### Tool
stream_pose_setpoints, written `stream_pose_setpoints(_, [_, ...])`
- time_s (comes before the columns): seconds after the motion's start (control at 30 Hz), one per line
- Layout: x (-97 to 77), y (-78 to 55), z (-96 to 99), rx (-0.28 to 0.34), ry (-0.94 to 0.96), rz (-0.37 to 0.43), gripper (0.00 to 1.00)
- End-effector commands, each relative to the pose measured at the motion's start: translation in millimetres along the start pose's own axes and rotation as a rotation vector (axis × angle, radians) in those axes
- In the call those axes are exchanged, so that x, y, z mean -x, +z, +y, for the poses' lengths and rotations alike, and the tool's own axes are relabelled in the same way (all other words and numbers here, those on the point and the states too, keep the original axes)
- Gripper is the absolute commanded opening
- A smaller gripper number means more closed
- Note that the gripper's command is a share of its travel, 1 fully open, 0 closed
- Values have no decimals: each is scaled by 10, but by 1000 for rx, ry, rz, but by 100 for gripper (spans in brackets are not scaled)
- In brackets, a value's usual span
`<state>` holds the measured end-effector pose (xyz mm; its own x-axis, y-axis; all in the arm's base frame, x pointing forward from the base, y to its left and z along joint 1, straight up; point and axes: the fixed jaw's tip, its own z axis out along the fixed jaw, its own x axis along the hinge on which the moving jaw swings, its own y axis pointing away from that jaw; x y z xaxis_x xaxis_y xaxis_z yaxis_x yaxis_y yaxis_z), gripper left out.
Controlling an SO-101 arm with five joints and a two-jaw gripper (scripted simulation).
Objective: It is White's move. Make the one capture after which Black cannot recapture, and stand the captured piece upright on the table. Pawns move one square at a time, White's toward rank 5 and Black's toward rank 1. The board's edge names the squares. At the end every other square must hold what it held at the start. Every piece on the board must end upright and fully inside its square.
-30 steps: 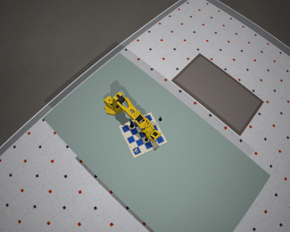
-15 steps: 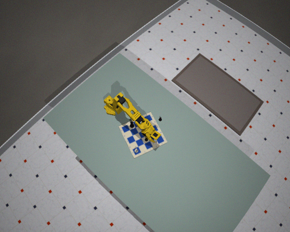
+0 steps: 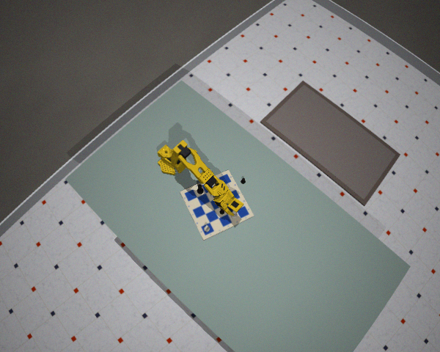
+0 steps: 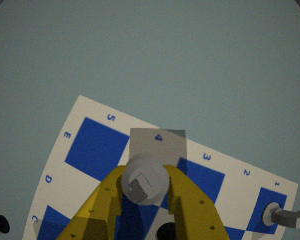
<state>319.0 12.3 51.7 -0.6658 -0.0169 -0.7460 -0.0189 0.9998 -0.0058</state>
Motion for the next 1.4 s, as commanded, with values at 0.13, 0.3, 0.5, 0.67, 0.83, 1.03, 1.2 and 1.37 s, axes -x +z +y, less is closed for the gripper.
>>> stream_pose_setpoints(0.13, [-88,33,29,7,-6,25,0])
stream_pose_setpoints(0.3, [-100,45,29,7,-6,25,0])
stream_pose_setpoints(0.5, [-118,62,29,7,-6,25,0])
stream_pose_setpoints(0.67, [-140,82,29,7,-6,25,0])
stream_pose_setpoints(0.83, [-150,90,29,7,-6,25,0])
stream_pose_setpoints(1.03, [-150,90,29,7,-6,25,0])
stream_pose_setpoints(1.2, [-150,90,29,7,-6,25,2])
stream_pose_setpoints(1.37, [-150,90,29,7,-6,25,6])
